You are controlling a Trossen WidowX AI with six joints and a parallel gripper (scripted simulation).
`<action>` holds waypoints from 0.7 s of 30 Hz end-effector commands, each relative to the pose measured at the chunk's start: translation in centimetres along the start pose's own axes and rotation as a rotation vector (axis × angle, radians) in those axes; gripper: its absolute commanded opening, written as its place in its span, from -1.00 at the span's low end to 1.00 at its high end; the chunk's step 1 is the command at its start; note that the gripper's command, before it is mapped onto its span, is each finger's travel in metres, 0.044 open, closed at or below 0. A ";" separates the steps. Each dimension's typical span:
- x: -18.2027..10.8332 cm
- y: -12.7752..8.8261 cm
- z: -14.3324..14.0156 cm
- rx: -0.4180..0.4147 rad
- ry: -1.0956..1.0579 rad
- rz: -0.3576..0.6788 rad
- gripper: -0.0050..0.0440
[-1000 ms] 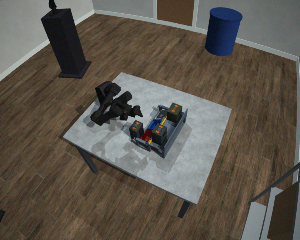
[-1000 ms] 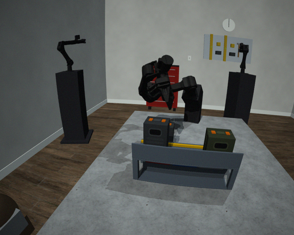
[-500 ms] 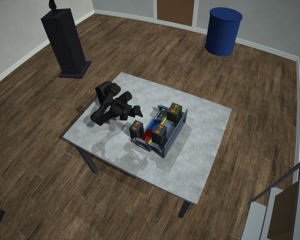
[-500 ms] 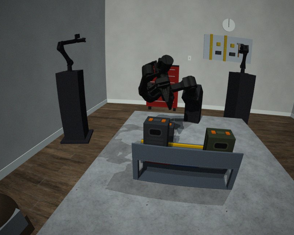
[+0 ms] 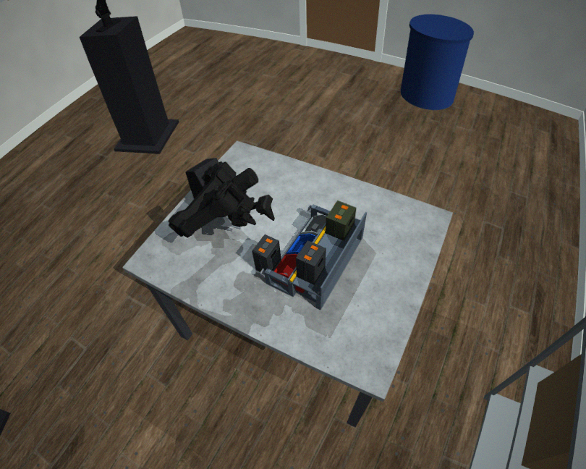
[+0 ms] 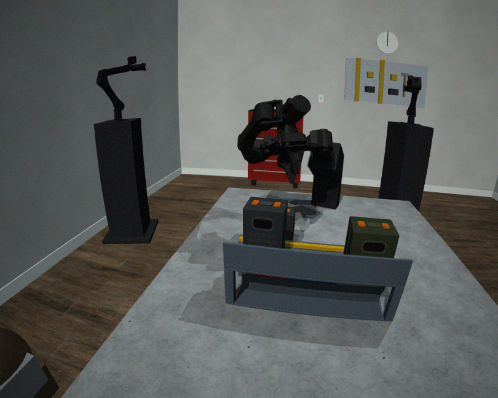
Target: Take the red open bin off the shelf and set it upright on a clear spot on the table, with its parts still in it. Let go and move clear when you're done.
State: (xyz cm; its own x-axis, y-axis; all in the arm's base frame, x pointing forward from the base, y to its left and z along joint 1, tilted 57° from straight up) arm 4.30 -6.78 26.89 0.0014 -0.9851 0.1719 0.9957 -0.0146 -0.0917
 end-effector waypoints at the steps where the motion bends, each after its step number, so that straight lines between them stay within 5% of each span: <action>1: 0.4 -0.4 -1.5 0.094 -0.025 0.057 1.00; 7: 0.4 -0.4 -1.5 0.094 -0.025 0.057 1.00; 8: -0.6 -0.5 -1.0 -0.021 -0.075 0.004 1.00; 12: -2.5 -1.6 -4.6 0.001 -0.281 -0.003 1.00; 21: -2.5 -1.6 -4.6 0.001 -0.281 -0.003 1.00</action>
State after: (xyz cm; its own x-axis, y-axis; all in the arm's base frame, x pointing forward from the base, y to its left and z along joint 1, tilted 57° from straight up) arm 3.37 -4.60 23.88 0.0549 -0.9020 0.4282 0.9583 -0.0729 -0.2764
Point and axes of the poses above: the point midway between the two fingers, 35 mm back from their tips, its own y axis out along the fingers, its own z axis across the jaws, x = y × z, the point moved 10 cm from there along -y, back along the fingers, and after that the axes turned 13 degrees about y, right-handed, at the moved point
